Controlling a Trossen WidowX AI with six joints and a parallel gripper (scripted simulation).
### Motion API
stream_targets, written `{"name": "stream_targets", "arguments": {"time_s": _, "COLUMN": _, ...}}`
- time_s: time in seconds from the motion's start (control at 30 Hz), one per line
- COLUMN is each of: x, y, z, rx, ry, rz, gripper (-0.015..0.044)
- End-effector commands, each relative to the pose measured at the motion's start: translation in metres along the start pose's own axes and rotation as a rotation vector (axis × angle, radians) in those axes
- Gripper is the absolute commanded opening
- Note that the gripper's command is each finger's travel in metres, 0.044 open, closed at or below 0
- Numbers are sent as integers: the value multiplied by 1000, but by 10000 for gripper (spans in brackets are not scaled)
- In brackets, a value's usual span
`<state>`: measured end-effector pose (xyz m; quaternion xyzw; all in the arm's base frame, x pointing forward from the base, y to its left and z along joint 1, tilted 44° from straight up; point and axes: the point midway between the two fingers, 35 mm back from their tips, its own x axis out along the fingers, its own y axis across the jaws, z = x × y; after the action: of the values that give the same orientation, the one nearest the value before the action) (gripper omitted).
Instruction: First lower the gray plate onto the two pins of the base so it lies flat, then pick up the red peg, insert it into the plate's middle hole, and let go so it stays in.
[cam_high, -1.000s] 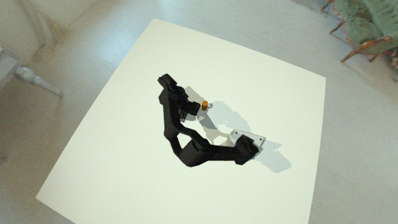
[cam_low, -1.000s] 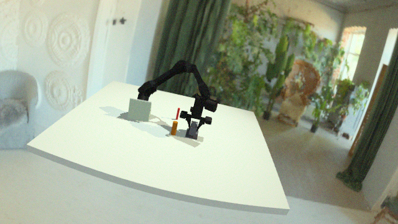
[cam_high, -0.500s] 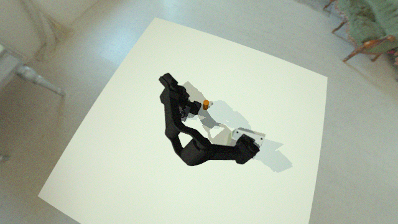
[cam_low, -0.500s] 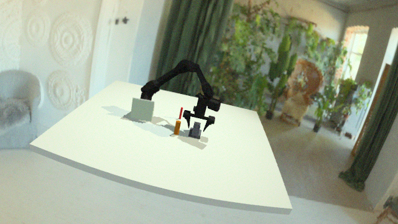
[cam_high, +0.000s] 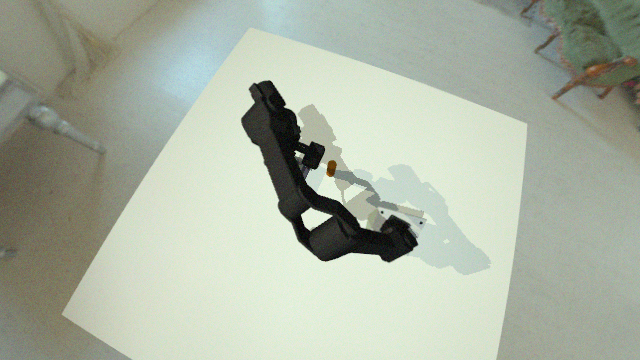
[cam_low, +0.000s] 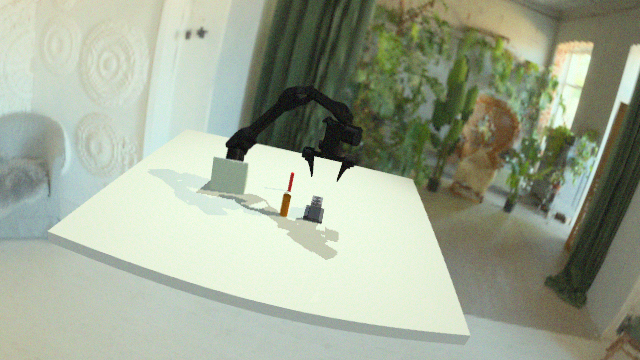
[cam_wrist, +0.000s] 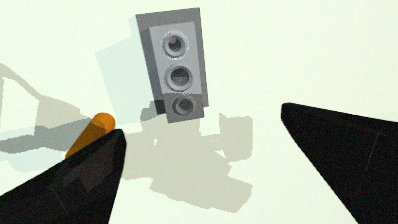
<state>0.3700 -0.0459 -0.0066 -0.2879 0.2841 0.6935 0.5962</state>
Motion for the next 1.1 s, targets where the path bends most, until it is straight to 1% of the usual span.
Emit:
{"name": "stream_targets", "arguments": {"time_s": 0.0, "x": 4, "y": 2, "z": 1, "rx": -1, "ry": -7, "rz": 30, "gripper": 440}}
{"name": "stream_targets", "arguments": {"time_s": 0.07, "x": 4, "y": 3, "z": 2, "rx": 13, "ry": -6, "rz": 30, "gripper": 440}}
{"name": "stream_targets", "arguments": {"time_s": 0.13, "x": 1, "y": 6, "z": 12, "rx": 129, "ry": -4, "rz": 30, "gripper": 440}}
{"name": "stream_targets", "arguments": {"time_s": 0.4, "x": -8, "y": 30, "z": 68, "rx": 842, "ry": 8, "rz": 31, "gripper": 440}}
{"name": "stream_targets", "arguments": {"time_s": 0.7, "x": -11, "y": 68, "z": 123, "rx": 1644, "ry": 21, "rz": 31, "gripper": 440}}
{"name": "stream_targets", "arguments": {"time_s": 1.07, "x": -7, "y": 106, "z": 160, "rx": 2243, "ry": 33, "rz": 32, "gripper": 440}}
